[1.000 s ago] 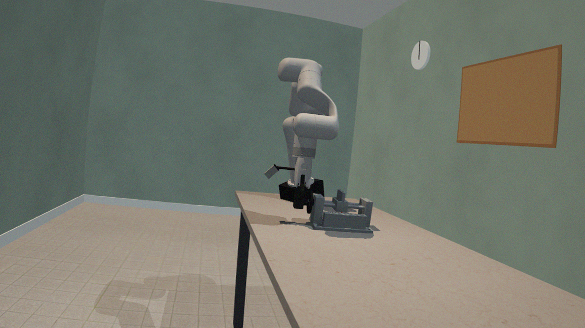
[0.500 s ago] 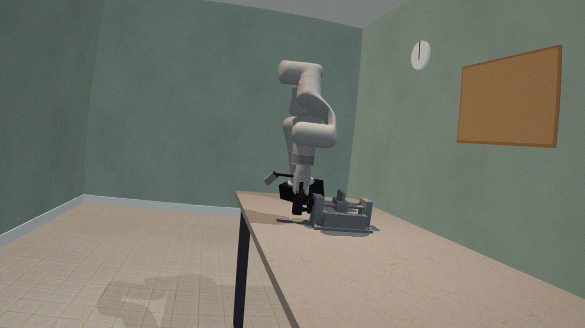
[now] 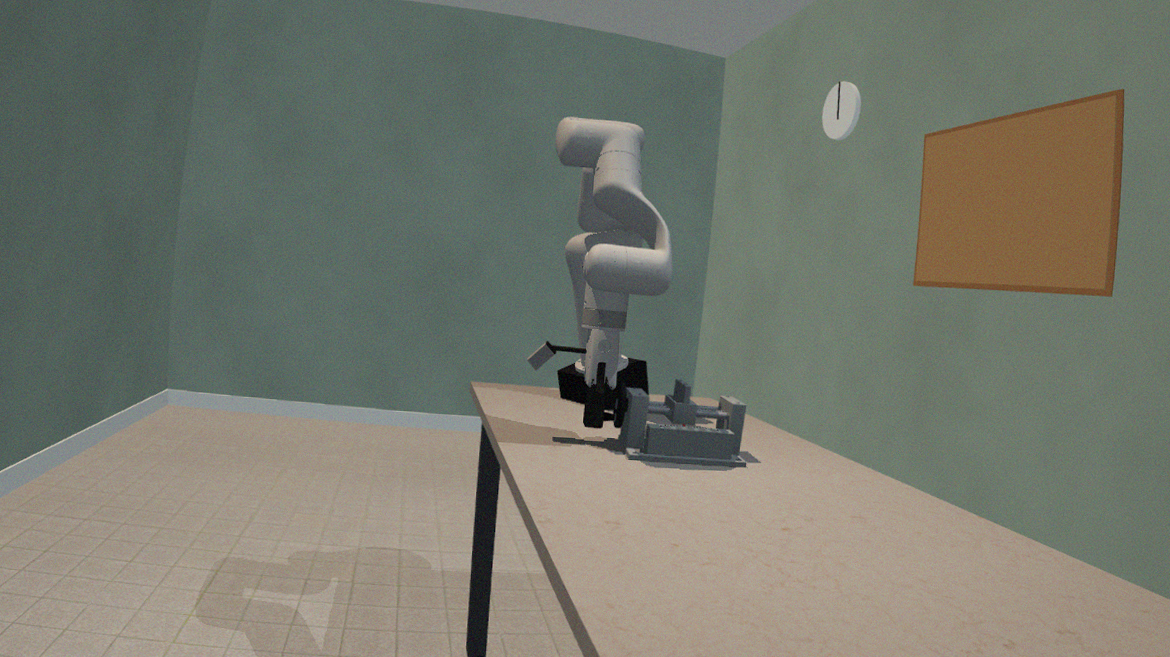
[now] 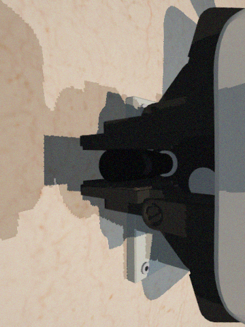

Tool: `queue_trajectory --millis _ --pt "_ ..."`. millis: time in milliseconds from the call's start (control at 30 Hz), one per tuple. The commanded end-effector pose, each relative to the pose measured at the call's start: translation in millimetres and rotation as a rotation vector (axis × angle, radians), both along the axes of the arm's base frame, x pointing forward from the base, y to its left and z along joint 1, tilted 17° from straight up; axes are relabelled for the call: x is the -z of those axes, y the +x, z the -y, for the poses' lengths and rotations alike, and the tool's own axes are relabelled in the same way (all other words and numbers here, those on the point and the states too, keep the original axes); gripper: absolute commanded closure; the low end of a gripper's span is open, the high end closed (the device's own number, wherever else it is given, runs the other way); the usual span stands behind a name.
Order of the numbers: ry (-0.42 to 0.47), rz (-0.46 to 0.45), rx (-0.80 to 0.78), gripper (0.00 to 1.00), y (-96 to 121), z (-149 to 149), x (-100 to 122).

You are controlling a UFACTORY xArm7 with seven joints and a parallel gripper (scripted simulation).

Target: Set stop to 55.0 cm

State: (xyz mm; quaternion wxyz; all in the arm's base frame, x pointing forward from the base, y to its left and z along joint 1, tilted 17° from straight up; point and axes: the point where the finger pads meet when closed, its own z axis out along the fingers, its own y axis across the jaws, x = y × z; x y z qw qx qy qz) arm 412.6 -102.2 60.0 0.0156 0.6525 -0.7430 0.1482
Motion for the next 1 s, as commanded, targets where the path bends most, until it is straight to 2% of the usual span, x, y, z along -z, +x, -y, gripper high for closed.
queue_trajectory --millis 0,433,967 --pt "0.0 0.0 0.0 0.94 -4.6 -1.3 -1.6" --pt "0.0 0.0 0.0 0.94 -20.6 -8.2 -21.2" --pt "0.0 0.0 0.0 0.94 -11.1 -12.6 -47.1"
